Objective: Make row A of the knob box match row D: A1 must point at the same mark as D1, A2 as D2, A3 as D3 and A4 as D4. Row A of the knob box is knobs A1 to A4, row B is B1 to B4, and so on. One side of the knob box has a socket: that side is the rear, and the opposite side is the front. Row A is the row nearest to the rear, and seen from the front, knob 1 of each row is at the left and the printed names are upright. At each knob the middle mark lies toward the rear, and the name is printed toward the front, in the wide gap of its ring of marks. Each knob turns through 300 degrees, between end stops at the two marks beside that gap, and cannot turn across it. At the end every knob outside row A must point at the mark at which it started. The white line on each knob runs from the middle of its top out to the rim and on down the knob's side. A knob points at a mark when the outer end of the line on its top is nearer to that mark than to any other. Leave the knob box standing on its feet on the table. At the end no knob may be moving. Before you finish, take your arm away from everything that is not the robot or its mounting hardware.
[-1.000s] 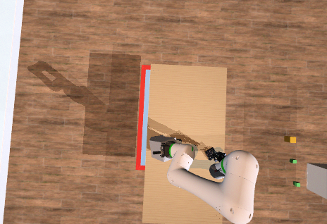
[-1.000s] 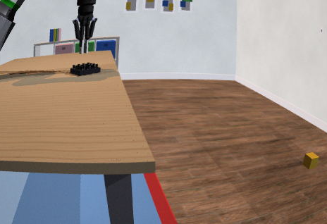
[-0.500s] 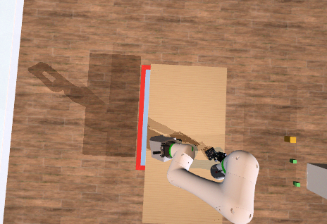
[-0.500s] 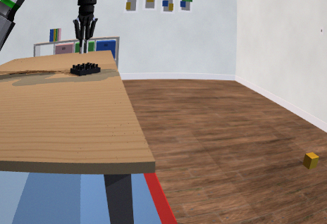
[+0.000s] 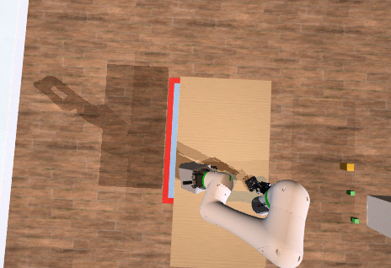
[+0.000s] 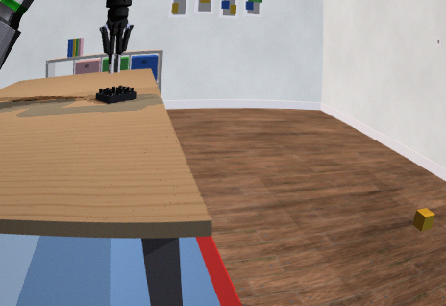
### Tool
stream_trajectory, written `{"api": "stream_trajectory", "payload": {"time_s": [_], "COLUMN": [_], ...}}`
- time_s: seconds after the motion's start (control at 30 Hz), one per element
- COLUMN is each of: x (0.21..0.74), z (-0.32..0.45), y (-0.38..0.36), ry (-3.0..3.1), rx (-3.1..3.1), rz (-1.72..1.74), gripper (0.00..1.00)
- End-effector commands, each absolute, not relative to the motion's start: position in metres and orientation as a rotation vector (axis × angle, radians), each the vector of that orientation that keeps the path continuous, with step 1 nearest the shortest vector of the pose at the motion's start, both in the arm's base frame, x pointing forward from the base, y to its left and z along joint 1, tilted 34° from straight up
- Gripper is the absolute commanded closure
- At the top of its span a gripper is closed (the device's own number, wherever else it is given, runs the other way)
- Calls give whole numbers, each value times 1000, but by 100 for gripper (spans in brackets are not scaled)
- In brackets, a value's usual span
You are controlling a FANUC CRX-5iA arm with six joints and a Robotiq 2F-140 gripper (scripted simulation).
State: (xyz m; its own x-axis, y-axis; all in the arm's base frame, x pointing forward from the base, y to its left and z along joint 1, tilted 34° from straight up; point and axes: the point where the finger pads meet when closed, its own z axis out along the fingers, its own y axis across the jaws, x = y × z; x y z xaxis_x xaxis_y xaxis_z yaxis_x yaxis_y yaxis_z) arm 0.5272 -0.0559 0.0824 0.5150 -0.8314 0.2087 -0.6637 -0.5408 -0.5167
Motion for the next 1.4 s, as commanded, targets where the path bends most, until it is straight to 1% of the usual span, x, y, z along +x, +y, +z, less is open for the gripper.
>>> {"api": "stream_trajectory", "payload": {"time_s": [0.0,1.37], "x": [527,543], "z": [83,61], "y": [-56,-52], "ry": [1237,1237], "rx": [-2388,-2388], "rz": [-622,-621], "gripper": [88,88]}}
